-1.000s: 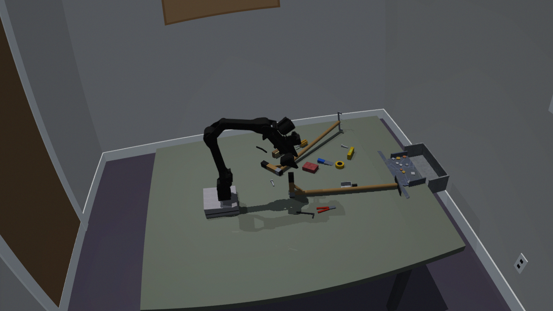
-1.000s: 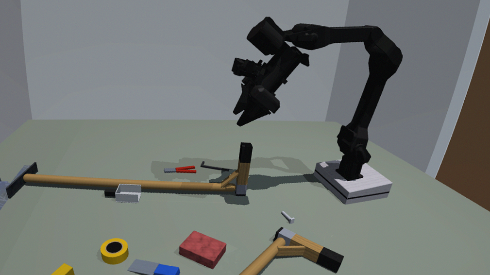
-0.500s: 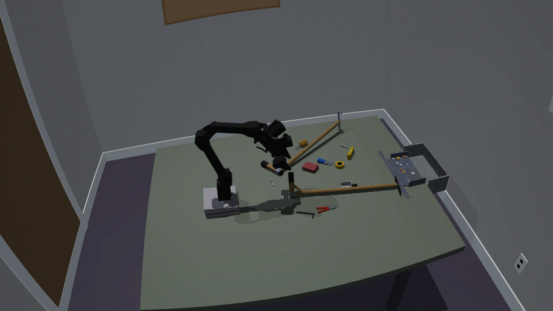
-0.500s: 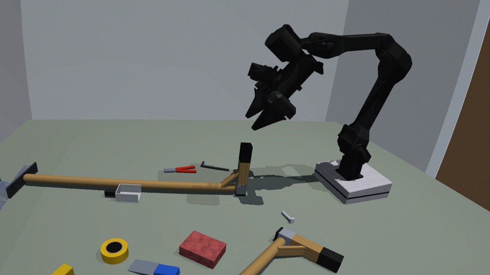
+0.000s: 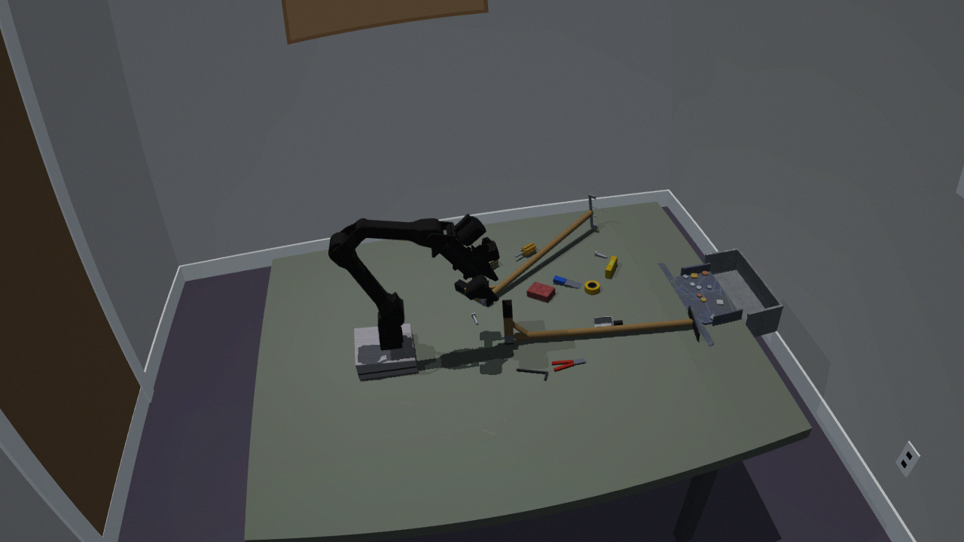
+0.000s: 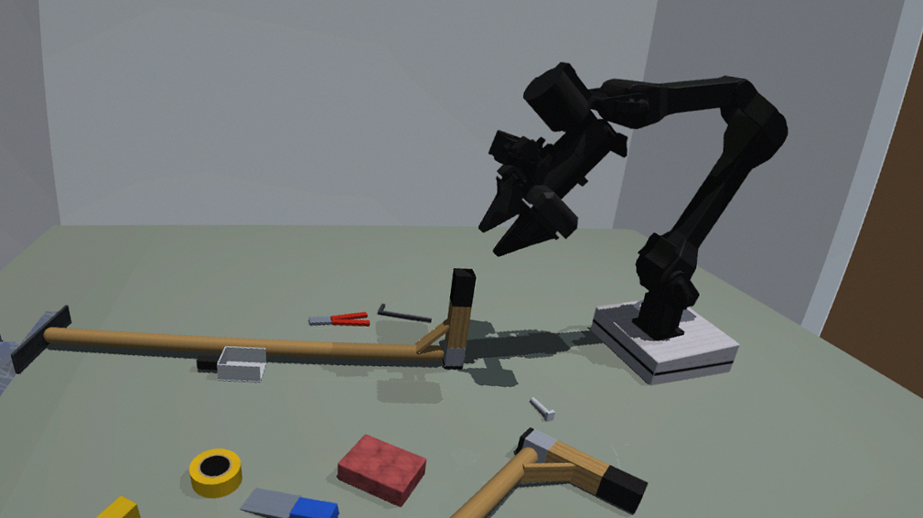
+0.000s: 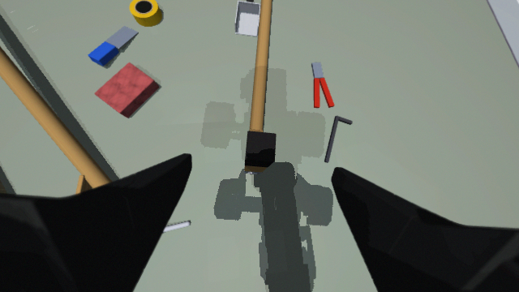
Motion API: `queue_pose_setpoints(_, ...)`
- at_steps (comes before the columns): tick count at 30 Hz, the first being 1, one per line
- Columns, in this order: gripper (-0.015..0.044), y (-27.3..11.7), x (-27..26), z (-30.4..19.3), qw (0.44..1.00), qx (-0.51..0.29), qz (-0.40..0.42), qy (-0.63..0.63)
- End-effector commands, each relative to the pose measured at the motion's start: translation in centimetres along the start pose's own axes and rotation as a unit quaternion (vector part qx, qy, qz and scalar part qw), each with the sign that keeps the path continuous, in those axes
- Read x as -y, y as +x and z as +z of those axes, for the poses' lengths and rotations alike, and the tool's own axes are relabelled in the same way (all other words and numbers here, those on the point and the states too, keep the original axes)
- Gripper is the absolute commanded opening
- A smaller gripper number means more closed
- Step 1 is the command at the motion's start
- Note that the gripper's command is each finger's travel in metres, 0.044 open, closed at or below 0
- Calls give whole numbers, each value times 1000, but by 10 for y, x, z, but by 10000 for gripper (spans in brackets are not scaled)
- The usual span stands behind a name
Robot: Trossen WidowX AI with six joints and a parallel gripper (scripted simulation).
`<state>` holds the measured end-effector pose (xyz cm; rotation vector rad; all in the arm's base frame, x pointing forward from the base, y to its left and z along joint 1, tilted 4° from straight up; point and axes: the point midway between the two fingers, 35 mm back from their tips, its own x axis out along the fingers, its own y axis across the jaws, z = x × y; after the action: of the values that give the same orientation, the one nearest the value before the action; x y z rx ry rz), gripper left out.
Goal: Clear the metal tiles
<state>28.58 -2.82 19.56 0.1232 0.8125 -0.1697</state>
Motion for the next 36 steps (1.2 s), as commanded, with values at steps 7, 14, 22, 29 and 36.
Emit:
queue_pose_setpoints(7, 440, 22, 1, -20, 1000, -2, -2, -3)
queue_pose_setpoints(14, 440, 31, 1, -27, 1000, -2, -2, -3)
queue_pose_setpoints(22, 440, 42, 1, -26, 1000, -2, -2, -3)
queue_pose_setpoints(29, 440, 54, 0, -25, 1000, -2, -2, -3)
queue_pose_setpoints(36, 440, 65, 0, -24, 1000, -1, -2, -3)
